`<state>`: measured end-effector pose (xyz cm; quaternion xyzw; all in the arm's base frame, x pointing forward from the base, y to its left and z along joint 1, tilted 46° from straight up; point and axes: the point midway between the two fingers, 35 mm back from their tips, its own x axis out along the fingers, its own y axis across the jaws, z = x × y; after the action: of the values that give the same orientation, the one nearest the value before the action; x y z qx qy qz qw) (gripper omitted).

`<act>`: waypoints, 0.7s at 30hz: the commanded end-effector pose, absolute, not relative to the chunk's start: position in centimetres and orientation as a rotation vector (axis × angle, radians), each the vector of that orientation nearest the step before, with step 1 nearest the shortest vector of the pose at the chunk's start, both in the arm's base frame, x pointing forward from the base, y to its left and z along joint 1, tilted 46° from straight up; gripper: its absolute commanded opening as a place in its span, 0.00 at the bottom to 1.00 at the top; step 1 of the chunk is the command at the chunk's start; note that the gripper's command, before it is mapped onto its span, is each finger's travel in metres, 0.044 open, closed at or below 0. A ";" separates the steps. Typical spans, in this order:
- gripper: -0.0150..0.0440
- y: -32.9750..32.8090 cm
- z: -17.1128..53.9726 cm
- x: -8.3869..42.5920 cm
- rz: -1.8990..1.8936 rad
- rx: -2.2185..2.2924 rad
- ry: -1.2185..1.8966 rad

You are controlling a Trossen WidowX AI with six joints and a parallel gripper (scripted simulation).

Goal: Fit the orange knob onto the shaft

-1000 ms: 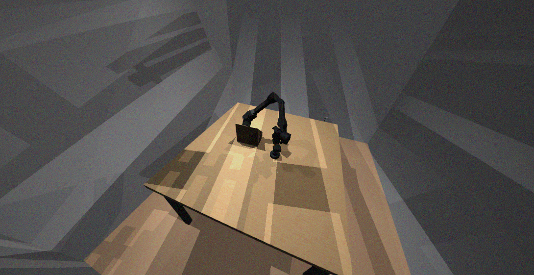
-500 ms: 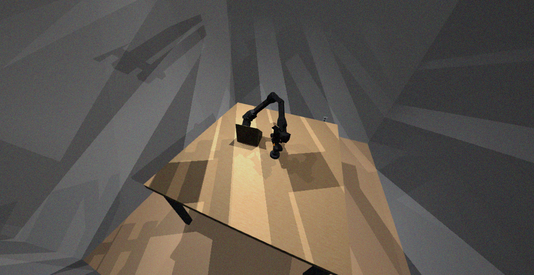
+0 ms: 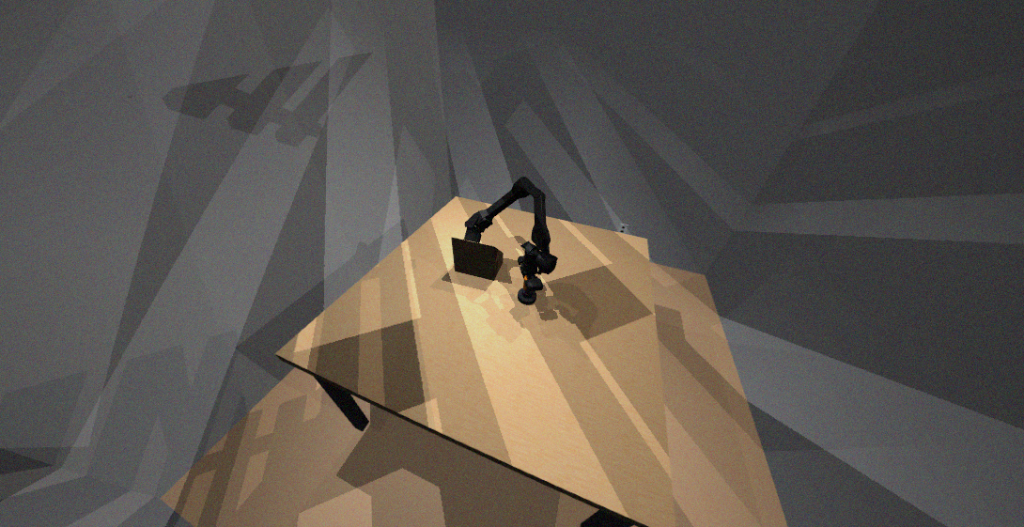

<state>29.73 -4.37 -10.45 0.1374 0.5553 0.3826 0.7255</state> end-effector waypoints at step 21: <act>0.25 -4.6 -10.1 29.8 0.943 0.162 1.143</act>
<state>29.58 -4.47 -10.20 0.1083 0.5387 0.4068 0.7298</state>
